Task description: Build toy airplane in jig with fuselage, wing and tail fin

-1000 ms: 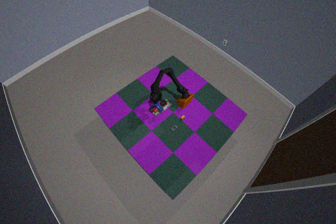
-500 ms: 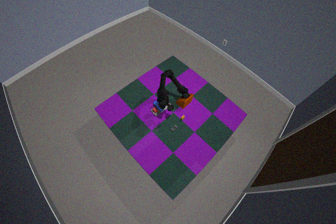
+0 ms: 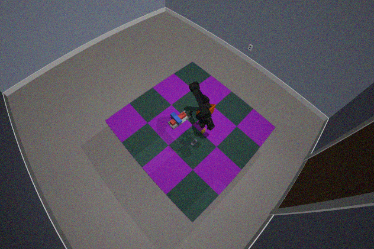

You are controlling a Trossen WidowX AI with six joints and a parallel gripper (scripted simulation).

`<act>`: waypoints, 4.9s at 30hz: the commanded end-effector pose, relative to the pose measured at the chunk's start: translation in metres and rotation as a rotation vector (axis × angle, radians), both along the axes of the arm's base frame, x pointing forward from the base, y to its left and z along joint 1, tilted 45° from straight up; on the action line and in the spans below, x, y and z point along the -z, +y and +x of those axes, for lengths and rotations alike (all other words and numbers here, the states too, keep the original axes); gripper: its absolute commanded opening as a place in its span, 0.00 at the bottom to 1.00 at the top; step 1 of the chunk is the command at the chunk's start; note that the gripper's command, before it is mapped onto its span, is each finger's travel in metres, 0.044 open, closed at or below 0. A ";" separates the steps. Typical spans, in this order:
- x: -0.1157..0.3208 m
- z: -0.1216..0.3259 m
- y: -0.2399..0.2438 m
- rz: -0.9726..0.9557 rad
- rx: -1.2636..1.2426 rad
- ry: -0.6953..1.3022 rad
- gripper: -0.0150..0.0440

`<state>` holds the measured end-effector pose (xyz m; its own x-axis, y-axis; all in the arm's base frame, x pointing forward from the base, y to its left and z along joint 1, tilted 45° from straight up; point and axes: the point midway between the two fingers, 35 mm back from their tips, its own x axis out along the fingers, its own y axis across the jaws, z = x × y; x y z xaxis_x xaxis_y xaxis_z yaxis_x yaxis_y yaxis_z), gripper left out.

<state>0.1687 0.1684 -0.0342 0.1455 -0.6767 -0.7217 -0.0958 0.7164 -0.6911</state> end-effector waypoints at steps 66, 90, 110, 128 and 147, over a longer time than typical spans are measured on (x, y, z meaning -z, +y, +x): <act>0.096 0.008 -0.086 -0.008 0.028 -0.018 0.60; 0.087 0.019 -0.068 0.037 0.011 -0.076 0.25; 0.050 0.009 -0.028 0.025 0.017 -0.042 0.25; 0.008 -0.008 0.002 0.001 0.027 -0.018 0.25; -0.020 0.014 -0.013 0.026 0.021 -0.001 0.25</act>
<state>0.1762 0.1641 -0.0213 0.1313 -0.6605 -0.7393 -0.0694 0.7378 -0.6715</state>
